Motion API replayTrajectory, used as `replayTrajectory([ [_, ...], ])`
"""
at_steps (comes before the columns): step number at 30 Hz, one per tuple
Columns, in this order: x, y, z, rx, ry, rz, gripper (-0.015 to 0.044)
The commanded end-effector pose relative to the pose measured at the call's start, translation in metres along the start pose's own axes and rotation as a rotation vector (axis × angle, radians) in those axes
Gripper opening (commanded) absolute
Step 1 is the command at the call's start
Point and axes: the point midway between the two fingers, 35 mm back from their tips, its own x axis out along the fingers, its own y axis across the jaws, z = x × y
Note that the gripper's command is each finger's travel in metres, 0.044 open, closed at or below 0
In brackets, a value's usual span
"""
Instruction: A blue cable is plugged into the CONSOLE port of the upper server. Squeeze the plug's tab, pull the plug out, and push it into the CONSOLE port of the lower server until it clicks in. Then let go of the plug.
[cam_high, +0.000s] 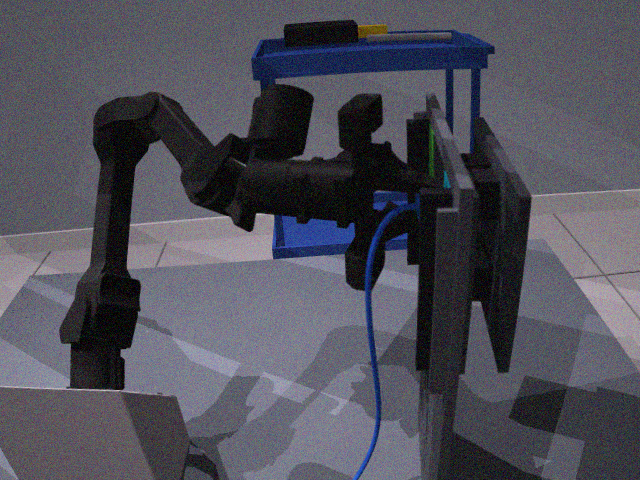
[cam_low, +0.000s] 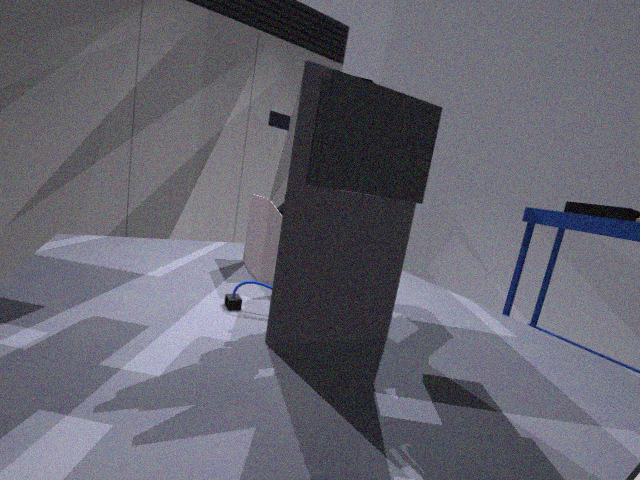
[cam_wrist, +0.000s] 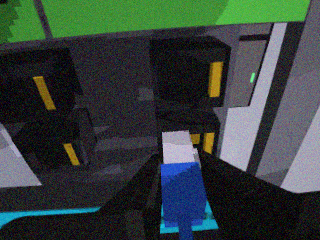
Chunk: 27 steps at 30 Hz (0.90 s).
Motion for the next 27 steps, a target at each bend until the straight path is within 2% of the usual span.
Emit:
replayTrajectory([
  [1, 0.000, 0.000, 0.000, 0.000, 0.000, 0.000, 0.0000],
  [27, -0.013, 0.000, -0.003, 0.002, 0.001, -0.006, 0.0000],
])
